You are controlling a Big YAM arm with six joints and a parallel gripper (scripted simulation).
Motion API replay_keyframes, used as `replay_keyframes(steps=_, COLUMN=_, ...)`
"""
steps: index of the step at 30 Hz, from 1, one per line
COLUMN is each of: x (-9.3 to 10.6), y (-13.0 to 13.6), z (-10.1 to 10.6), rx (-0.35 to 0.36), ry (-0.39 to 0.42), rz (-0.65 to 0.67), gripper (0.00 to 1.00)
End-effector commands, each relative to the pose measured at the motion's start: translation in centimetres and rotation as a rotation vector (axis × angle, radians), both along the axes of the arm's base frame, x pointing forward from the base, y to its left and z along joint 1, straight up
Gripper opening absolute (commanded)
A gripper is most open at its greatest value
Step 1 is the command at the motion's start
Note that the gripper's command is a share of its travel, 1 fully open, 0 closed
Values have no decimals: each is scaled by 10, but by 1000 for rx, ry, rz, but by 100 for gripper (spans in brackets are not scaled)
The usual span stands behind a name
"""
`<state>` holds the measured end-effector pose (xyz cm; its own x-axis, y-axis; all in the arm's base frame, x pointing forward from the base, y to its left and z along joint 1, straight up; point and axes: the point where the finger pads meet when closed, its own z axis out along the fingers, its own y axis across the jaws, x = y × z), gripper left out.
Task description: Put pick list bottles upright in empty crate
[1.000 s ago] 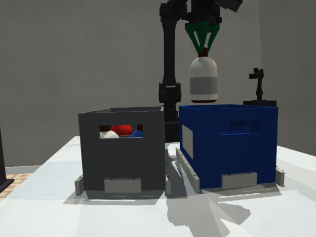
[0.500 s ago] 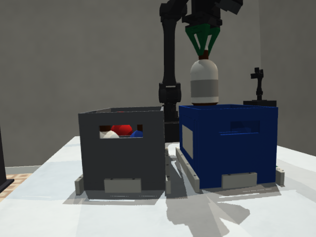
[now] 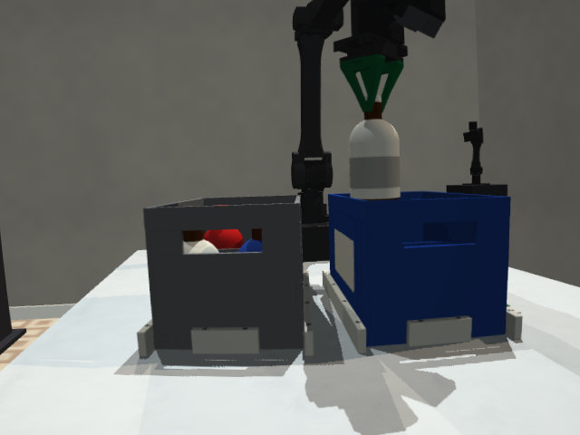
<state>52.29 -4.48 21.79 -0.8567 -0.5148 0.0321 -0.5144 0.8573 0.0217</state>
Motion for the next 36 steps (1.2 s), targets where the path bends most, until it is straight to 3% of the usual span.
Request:
replay_keyframes(steps=1, x=-1, y=-2, z=31, rx=-7, ry=-82, rz=-1, gripper=0)
replay_keyframes(steps=4, x=10, y=-3, z=51, rx=-11, ry=-131, rz=-1, gripper=0)
replay_keyframes(steps=8, x=13, y=-3, z=49, rx=-12, ry=-140, rz=-1, gripper=0)
replay_keyframes(steps=11, x=0, y=-2, z=28, rx=-8, ry=-89, rz=-1, gripper=0)
replay_keyframes(steps=14, x=12, y=-3, z=42, rx=-12, ry=-139, rz=-1, gripper=0)
replay_keyframes(steps=16, x=12, y=-2, z=40, rx=-12, ry=-139, rz=-1, gripper=0)
replay_keyframes(steps=19, x=-1, y=-1, z=17, rx=-7, ry=-87, rz=-1, gripper=0)
replay_keyframes(steps=21, x=9, y=-2, z=35, rx=-11, ry=-129, rz=-1, gripper=0)
replay_keyframes(steps=26, x=11, y=-2, z=32, rx=-11, ry=-136, rz=-1, gripper=0)
replay_keyframes(steps=28, x=0, y=-1, z=14, rx=-8, ry=-93, rz=-1, gripper=0)
replay_keyframes(steps=33, x=13, y=-2, z=26, rx=-12, ry=-140, rz=-1, gripper=0)
replay_keyframes(steps=36, x=-1, y=0, z=2, rx=-7, ry=-87, rz=-1, gripper=0)
